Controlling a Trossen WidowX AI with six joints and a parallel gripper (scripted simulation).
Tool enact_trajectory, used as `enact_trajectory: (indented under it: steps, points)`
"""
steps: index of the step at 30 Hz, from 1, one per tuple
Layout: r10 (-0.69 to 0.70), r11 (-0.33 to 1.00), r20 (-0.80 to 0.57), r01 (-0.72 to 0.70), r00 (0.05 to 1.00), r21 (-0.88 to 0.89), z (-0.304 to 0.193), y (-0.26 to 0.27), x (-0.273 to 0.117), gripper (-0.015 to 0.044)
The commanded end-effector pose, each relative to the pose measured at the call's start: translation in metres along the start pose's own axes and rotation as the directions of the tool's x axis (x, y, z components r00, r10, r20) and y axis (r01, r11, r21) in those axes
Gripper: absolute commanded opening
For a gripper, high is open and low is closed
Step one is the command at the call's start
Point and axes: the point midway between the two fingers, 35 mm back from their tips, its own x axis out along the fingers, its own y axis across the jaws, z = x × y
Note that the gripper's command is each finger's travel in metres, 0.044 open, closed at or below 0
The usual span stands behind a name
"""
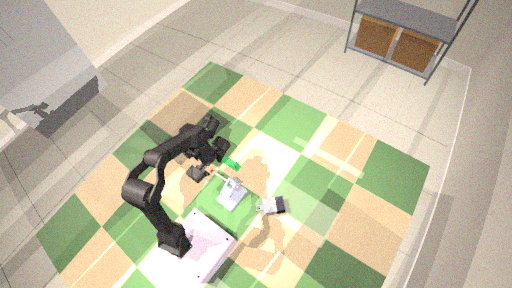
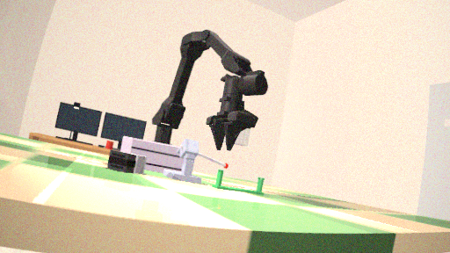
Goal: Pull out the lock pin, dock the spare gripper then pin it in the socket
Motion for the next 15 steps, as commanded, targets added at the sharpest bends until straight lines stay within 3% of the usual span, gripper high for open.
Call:
enact_trajectory:
  steps: [1, 15]
  points:
    - [0.022, 1.000, -0.002, -0.022, 1.000, -0.003, 0.000, 0.004, 0.013, 0.0300]
    - [0.022, 1.000, -0.002, -0.022, 1.000, -0.003, 0.000, 0.005, 0.036, 0.0300]
